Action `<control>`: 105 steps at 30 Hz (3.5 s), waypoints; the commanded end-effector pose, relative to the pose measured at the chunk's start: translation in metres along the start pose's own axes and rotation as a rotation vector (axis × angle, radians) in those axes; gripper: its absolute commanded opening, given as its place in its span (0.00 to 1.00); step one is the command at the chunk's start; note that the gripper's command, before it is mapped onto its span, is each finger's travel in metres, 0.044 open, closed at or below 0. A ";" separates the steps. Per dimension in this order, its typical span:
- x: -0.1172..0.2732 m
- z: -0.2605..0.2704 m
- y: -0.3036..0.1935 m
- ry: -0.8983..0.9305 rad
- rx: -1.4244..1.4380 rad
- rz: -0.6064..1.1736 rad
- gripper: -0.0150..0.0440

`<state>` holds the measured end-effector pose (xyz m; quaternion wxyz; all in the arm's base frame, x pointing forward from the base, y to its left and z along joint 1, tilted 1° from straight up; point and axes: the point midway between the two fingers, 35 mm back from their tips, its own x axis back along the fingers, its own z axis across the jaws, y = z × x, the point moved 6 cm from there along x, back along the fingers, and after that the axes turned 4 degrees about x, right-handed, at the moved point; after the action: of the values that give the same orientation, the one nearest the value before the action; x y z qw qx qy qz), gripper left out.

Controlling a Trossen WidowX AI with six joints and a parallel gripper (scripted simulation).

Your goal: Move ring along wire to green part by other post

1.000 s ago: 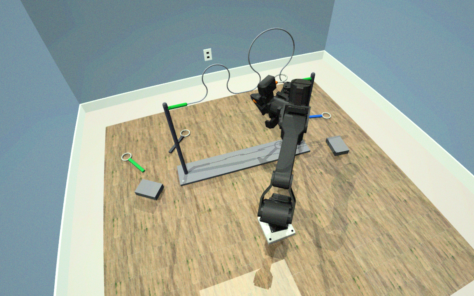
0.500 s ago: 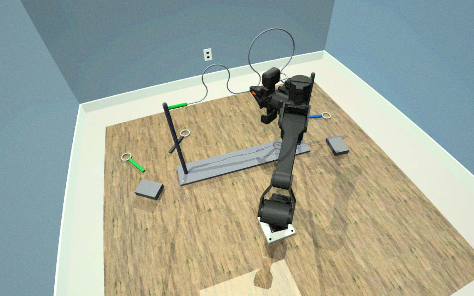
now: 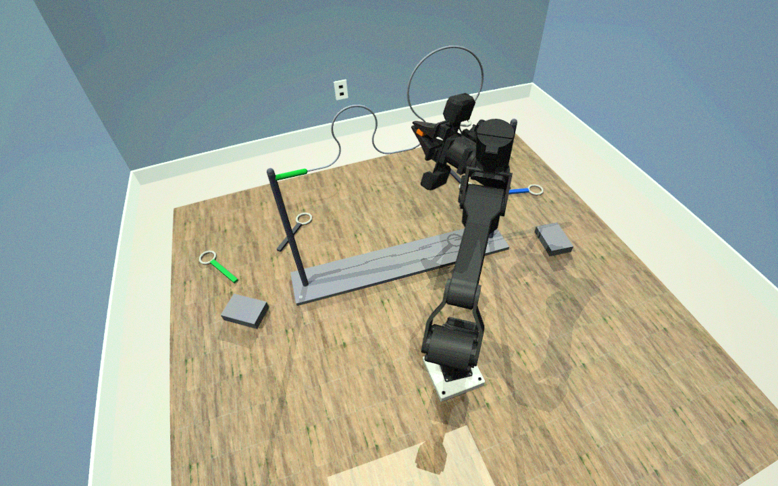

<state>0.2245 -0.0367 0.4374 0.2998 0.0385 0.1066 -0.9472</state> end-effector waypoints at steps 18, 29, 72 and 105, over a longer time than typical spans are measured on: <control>0.007 0.050 0.015 0.174 -0.323 -0.001 0.00; 0.010 0.061 0.022 0.178 -0.341 0.002 0.00; 0.010 0.068 0.022 -0.085 0.061 0.006 0.00; 0.009 0.069 0.019 -0.320 0.413 -0.003 0.00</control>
<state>0.2265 -0.0718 0.5000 0.2987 -0.0462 -0.1174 -0.9460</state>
